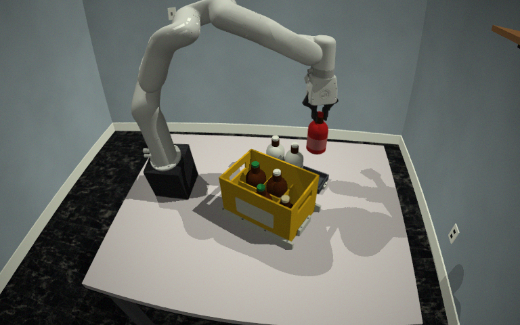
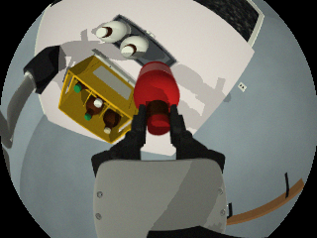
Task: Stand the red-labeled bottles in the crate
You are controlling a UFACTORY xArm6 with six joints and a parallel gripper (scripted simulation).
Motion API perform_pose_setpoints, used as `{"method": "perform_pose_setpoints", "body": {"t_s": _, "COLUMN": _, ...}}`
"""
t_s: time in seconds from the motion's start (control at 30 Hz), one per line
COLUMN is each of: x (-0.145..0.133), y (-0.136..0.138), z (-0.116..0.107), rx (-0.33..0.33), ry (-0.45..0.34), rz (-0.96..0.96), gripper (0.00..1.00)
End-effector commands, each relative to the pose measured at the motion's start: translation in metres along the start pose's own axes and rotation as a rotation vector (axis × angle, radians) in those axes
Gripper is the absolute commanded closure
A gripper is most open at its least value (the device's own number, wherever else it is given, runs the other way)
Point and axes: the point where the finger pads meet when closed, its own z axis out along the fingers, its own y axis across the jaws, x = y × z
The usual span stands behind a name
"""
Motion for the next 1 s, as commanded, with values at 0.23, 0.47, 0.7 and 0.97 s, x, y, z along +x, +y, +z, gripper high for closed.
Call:
{"method": "perform_pose_setpoints", "body": {"t_s": 0.23, "x": 0.0, "y": 0.001, "z": -0.007, "rx": -0.006, "ry": 0.0, "rz": 0.001, "gripper": 1.0}}
{"method": "perform_pose_setpoints", "body": {"t_s": 0.47, "x": 0.0, "y": 0.001, "z": -0.015, "rx": -0.006, "ry": 0.0, "rz": 0.001, "gripper": 1.0}}
{"method": "perform_pose_setpoints", "body": {"t_s": 0.7, "x": 0.0, "y": 0.001, "z": -0.021, "rx": -0.006, "ry": 0.0, "rz": 0.001, "gripper": 1.0}}
{"method": "perform_pose_setpoints", "body": {"t_s": 0.97, "x": 0.0, "y": 0.001, "z": -0.025, "rx": -0.006, "ry": 0.0, "rz": 0.001, "gripper": 1.0}}
